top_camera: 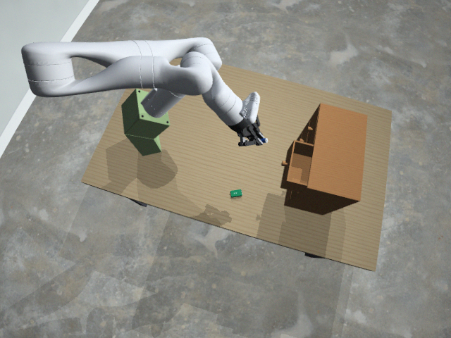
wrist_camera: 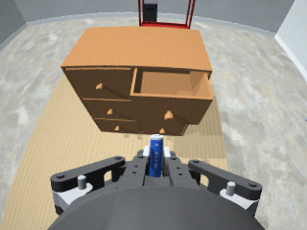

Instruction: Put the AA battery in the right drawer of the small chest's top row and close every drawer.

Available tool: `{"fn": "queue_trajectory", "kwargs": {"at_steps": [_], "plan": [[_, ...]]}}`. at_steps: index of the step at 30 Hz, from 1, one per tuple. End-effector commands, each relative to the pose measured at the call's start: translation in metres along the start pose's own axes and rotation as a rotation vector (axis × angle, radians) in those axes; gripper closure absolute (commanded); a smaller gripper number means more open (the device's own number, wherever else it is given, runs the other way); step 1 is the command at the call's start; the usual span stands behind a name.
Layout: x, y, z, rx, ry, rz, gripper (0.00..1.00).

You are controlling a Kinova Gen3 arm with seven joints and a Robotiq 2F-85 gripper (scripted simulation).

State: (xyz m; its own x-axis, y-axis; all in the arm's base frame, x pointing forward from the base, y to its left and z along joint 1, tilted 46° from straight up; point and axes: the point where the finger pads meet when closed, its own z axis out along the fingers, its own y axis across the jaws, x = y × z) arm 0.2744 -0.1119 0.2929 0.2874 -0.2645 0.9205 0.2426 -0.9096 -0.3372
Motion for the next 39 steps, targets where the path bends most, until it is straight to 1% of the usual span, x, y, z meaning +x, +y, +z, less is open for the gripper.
{"fn": "queue_trajectory", "kwargs": {"at_steps": [1, 6, 19, 21, 36, 39], "plan": [[0.006, 0.0, 0.004, 0.002, 0.0, 0.006, 0.91], [0.01, 0.0, 0.007, 0.002, 0.0, 0.006, 0.91], [0.042, 0.0, 0.03, 0.001, 0.0, 0.005, 0.91], [0.042, 0.0, 0.03, 0.001, 0.0, 0.005, 0.91], [0.09, 0.001, 0.064, 0.001, 0.0, 0.005, 0.91], [0.093, 0.001, 0.066, 0.001, 0.0, 0.005, 0.91]]}}
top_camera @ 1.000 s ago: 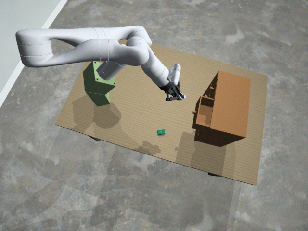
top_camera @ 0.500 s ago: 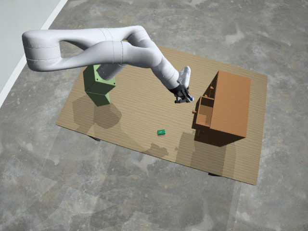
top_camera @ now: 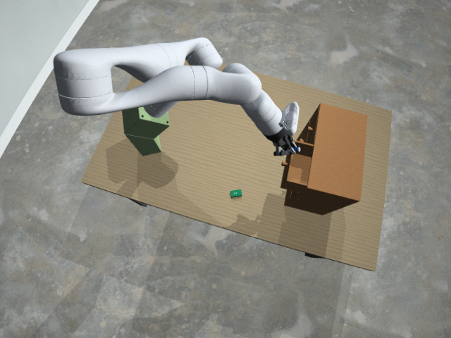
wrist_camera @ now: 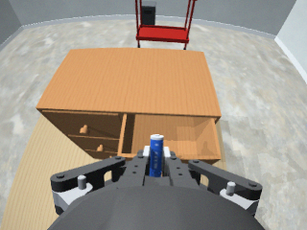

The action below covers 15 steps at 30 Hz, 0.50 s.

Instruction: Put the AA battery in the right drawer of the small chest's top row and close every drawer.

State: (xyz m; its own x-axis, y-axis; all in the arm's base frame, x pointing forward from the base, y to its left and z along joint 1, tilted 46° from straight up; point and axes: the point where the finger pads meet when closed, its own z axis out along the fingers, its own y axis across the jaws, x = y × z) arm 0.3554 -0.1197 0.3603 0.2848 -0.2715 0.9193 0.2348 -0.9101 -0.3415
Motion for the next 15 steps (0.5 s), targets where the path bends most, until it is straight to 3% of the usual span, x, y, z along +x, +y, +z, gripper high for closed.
{"fn": "queue_trajectory", "kwargs": {"at_steps": [1, 15], "plan": [[0.008, -0.003, 0.008, 0.007, -0.004, -0.001, 0.91], [0.032, -0.004, 0.025, 0.007, -0.004, -0.001, 0.91]]}}
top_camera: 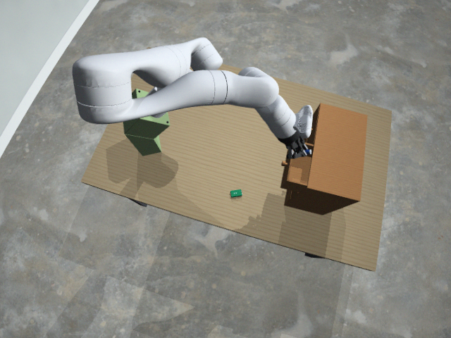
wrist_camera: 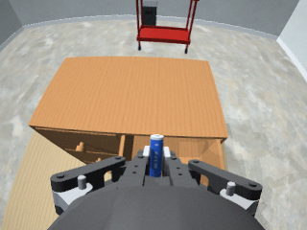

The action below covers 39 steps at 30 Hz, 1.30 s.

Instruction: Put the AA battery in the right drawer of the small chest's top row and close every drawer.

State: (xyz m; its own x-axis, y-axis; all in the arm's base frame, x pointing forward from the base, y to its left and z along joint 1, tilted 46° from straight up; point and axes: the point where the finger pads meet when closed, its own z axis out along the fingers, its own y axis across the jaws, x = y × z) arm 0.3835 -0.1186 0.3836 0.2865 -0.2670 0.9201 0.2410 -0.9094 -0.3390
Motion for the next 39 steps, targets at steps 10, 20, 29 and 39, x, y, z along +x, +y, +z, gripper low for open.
{"fn": "queue_trajectory", "kwargs": {"at_steps": [10, 20, 29, 39], "plan": [[0.0037, -0.0012, 0.0041, 0.002, -0.002, 0.002, 0.91], [0.0036, -0.0012, 0.0041, 0.002, -0.002, 0.002, 0.91], [0.0037, -0.0012, 0.0041, 0.002, -0.002, 0.002, 0.91], [0.0055, -0.0021, 0.0045, 0.002, -0.002, 0.002, 0.91]]}}
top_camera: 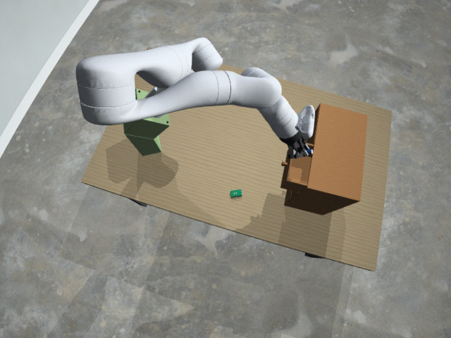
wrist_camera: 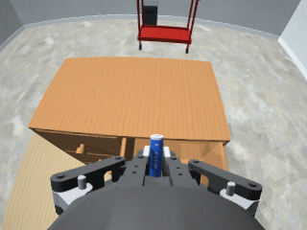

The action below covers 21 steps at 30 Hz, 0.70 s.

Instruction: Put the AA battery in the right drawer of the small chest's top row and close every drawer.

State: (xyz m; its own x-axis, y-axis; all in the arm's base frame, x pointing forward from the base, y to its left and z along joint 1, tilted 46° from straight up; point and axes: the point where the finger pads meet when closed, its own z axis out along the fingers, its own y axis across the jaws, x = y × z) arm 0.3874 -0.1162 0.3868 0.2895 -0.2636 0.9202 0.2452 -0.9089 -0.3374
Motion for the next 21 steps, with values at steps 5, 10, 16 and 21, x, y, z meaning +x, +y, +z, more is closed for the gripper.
{"fn": "queue_trajectory", "kwargs": {"at_steps": [5, 10, 16, 21], "plan": [[0.0022, 0.0002, 0.0008, -0.002, 0.002, 0.005, 0.91], [0.0021, 0.0002, 0.0008, -0.002, 0.002, 0.005, 0.91], [0.0021, 0.0002, 0.0008, -0.002, 0.002, 0.005, 0.83], [0.0021, 0.0002, 0.0008, -0.002, 0.002, 0.005, 0.71]]}}
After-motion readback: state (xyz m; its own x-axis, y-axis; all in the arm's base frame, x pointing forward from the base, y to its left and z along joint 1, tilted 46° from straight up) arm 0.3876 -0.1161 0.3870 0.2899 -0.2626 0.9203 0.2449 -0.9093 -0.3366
